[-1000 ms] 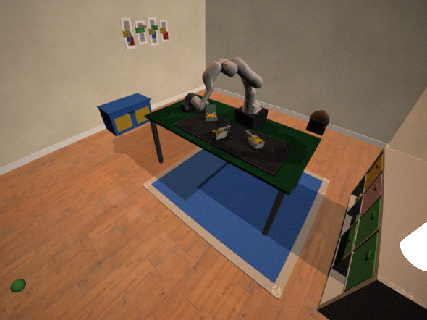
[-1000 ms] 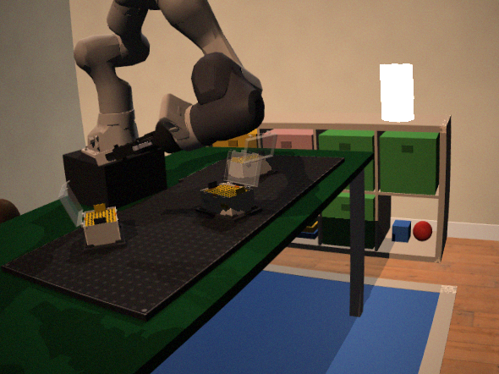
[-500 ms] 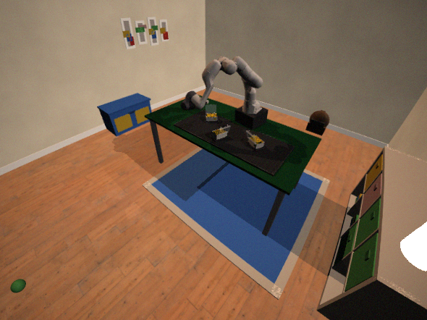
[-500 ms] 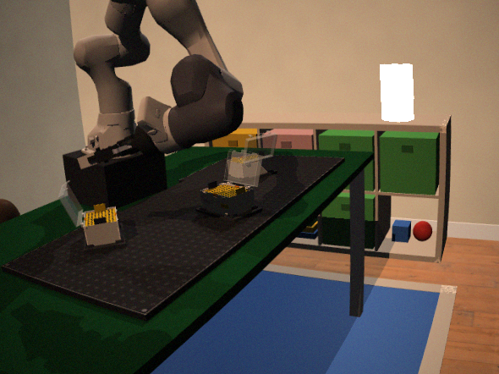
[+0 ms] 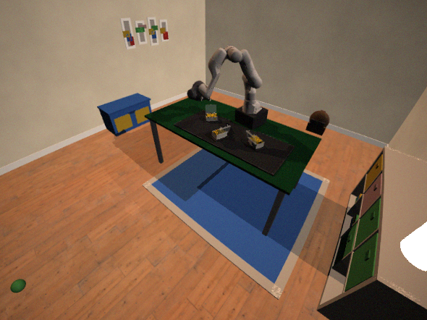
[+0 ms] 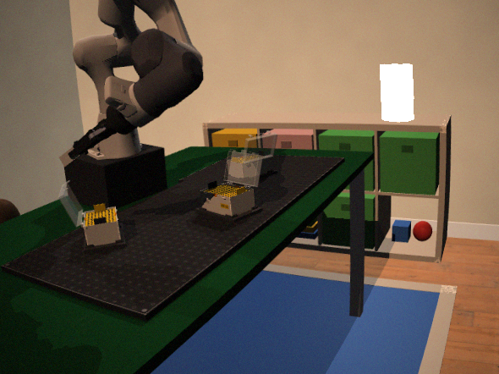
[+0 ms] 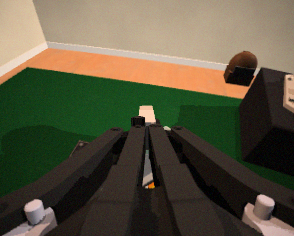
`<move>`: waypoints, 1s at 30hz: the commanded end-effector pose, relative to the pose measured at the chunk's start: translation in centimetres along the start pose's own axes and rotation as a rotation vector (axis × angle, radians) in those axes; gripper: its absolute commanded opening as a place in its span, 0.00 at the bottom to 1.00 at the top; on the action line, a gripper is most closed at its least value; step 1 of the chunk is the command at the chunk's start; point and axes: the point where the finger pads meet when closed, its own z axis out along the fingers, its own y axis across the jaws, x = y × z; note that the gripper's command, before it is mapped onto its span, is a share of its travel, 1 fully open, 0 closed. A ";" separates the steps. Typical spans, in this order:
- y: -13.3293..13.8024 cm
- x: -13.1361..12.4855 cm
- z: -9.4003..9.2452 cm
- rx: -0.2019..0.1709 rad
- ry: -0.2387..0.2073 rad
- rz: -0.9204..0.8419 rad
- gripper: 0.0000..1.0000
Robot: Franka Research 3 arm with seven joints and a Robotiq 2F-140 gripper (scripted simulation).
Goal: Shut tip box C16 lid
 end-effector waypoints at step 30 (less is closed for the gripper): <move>-2.7 2.4 7.3 0.297 -0.868 -0.398 0.00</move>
